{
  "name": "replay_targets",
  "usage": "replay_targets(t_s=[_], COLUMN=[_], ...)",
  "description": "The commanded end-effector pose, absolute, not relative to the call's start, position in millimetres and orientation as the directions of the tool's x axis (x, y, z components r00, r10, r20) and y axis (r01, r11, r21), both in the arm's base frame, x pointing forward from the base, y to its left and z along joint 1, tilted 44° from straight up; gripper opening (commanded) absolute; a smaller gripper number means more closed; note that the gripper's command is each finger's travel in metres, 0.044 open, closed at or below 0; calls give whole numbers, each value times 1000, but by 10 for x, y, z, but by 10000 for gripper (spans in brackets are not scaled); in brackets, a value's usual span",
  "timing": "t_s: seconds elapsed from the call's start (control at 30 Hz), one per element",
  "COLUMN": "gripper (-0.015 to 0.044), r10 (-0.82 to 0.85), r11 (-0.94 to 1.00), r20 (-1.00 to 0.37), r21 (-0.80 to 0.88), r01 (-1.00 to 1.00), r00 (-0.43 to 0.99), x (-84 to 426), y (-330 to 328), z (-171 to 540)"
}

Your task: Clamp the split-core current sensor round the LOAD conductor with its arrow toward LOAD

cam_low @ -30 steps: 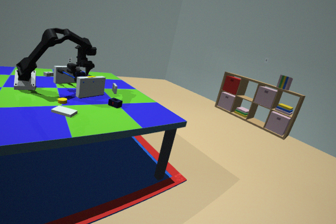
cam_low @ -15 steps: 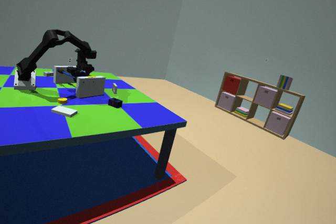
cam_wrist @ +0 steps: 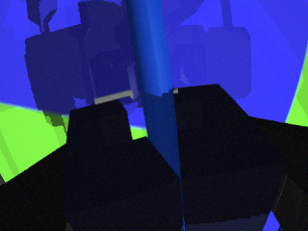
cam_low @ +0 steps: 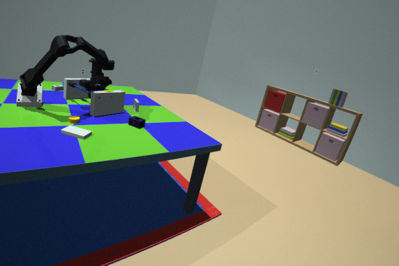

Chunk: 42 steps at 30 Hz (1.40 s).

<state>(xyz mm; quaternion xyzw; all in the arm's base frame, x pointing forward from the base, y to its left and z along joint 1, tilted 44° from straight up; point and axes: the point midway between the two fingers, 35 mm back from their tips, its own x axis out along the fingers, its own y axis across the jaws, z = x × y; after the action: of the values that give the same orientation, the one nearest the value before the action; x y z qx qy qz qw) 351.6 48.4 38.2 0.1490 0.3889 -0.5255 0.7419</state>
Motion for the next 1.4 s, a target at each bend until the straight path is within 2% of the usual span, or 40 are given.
replay_targets(t_s=[0.0, 0.27, 0.63, 1.37], gripper=[340, 287, 0, 0], r10=[-663, -663, -663, -663], r11=[403, 403, 403, 403], r20=[-734, -734, -734, -734], r21=[-184, -184, -184, -184], r01=[896, 896, 896, 896], r00=[147, 147, 147, 147], x=[3521, 3521, 3521, 3521], y=[489, 489, 489, 489], z=[385, 385, 385, 385])
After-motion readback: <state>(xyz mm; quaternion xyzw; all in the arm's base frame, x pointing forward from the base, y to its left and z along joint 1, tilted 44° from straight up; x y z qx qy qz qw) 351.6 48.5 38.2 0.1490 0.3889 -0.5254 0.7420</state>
